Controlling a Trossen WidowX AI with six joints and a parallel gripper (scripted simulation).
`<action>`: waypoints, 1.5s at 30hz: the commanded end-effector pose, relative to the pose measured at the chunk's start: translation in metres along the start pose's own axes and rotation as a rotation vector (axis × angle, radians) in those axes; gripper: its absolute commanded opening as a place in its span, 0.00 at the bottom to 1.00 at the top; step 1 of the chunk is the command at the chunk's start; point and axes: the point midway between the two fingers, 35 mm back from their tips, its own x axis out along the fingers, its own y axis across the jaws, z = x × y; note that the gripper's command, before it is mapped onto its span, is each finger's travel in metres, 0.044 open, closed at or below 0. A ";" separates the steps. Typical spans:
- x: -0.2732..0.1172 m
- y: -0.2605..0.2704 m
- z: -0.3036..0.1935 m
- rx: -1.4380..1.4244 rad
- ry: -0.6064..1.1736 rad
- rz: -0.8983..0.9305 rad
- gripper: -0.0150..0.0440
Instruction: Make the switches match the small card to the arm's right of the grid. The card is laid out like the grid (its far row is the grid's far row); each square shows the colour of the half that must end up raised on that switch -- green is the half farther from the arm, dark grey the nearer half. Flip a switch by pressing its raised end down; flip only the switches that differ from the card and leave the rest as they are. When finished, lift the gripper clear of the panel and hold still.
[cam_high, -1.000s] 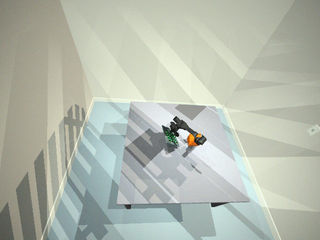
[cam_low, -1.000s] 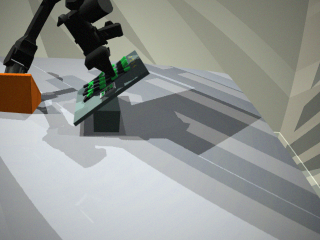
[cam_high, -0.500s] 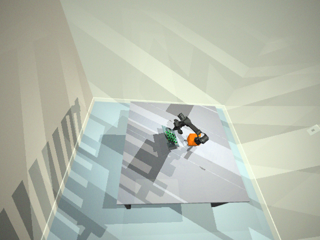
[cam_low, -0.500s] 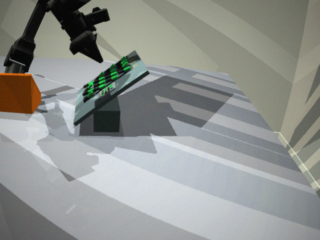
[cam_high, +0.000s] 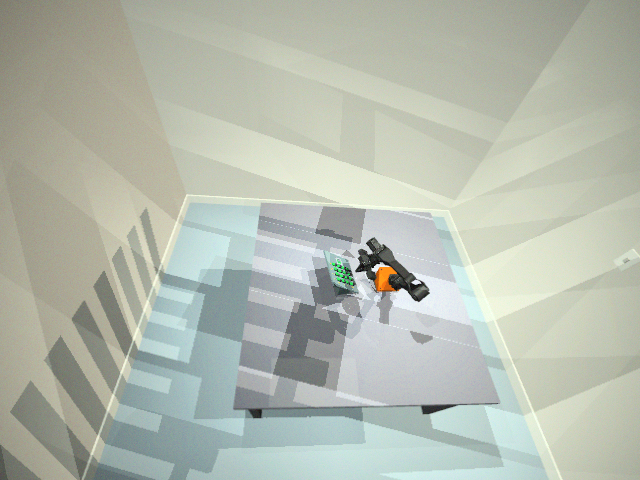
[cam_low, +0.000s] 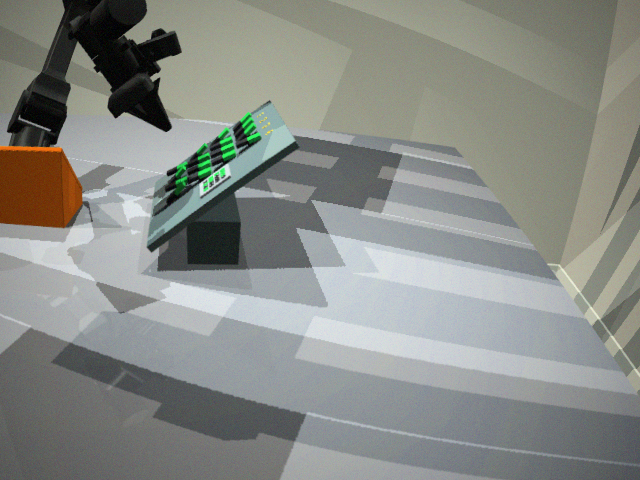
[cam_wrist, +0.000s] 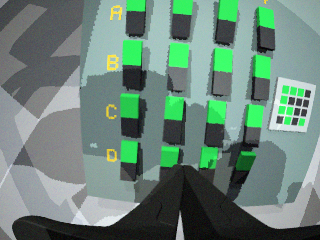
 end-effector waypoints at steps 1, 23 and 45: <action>0.012 0.002 -0.003 0.001 -0.008 0.000 0.25; 0.056 0.005 -0.003 0.000 -0.028 0.007 0.25; 0.059 0.005 -0.003 0.000 -0.028 0.007 0.25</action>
